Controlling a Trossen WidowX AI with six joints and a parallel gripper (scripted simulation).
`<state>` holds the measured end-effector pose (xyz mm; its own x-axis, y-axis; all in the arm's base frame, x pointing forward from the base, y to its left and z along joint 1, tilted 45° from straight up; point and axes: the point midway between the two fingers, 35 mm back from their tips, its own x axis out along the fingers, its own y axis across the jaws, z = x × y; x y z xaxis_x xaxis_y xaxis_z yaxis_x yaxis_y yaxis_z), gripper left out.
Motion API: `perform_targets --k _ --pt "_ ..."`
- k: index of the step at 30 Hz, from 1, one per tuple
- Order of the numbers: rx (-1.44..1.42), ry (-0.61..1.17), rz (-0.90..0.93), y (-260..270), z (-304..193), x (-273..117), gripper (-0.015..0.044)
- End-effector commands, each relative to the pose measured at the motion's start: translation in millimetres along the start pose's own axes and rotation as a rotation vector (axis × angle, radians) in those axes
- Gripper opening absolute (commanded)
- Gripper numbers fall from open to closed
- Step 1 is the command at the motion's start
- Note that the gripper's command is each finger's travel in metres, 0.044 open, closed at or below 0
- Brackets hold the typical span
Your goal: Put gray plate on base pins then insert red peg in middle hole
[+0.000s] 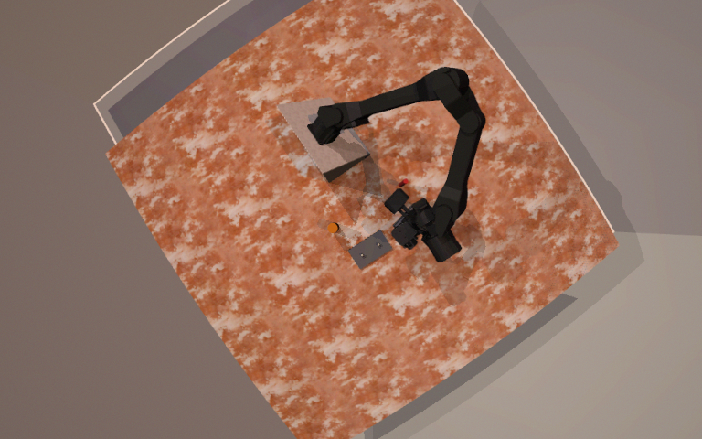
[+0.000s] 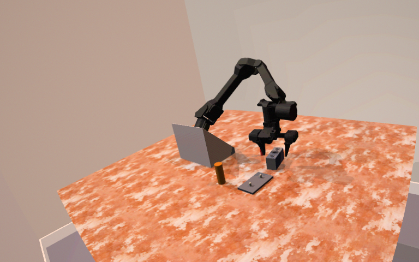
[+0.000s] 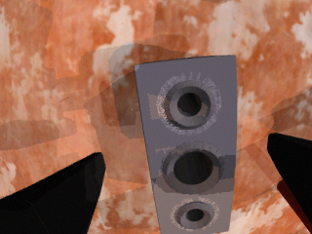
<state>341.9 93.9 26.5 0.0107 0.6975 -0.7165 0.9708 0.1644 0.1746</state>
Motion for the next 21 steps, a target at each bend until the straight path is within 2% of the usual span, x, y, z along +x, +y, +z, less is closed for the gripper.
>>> perform_targets --k 1,18,21 --pt "0.005 0.006 0.000 -0.4 -1.0 6.0 0.0440" --pt "0.005 0.009 0.001 -1.6 -2.3 30.9 0.0440" --pt "0.005 0.009 0.001 -1.6 -2.3 30.9 0.0361"
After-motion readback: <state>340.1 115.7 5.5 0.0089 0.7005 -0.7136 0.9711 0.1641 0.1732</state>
